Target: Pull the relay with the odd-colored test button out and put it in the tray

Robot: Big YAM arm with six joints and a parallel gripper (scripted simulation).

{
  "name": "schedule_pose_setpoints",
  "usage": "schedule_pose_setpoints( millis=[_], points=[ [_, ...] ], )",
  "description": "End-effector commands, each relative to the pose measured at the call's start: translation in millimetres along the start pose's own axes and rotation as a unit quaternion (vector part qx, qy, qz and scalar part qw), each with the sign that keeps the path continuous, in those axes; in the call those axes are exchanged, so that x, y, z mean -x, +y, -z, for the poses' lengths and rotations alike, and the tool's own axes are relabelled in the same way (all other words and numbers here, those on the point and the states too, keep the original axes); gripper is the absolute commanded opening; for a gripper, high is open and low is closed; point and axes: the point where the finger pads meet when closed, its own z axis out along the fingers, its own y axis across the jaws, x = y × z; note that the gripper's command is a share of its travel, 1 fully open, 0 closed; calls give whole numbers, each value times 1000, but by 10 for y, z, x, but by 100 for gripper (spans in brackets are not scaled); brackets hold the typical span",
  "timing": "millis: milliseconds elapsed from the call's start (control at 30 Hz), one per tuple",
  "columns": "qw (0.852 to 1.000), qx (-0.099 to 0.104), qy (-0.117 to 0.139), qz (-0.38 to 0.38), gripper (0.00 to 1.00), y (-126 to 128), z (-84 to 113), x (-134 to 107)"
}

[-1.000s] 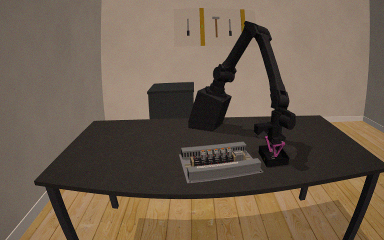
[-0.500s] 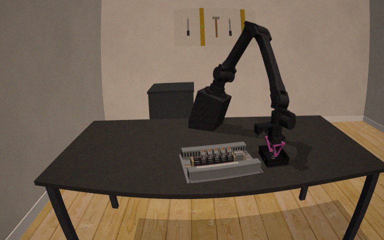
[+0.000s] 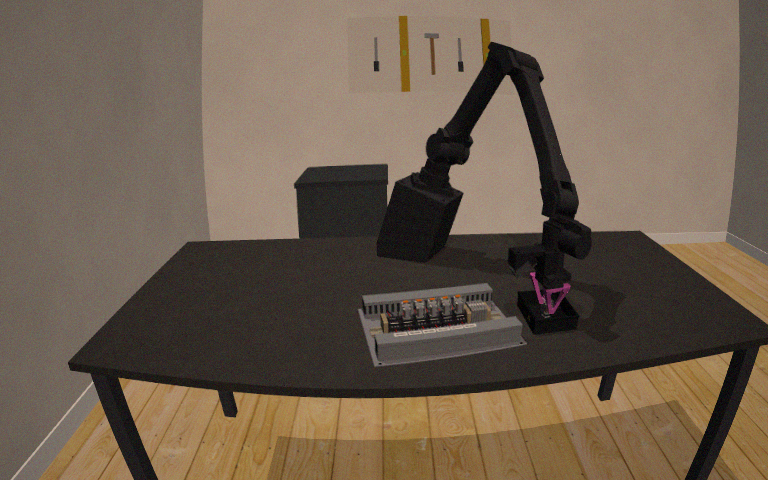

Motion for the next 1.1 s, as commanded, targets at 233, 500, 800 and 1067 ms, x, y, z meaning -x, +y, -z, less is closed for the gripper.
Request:
schedule_pose_setpoints(
  millis=[233, 500, 800, 1067],
  points=[
    [999, 33, 10, 12, 59, 261, 219, -209],
    [999, 31, 9, 12, 59, 248, 251, -208],
    [1000, 26, 7, 11, 59, 218, 239, -184],
    [1000, 24, 6, 11, 59, 207, 272, -157]
  ],
)
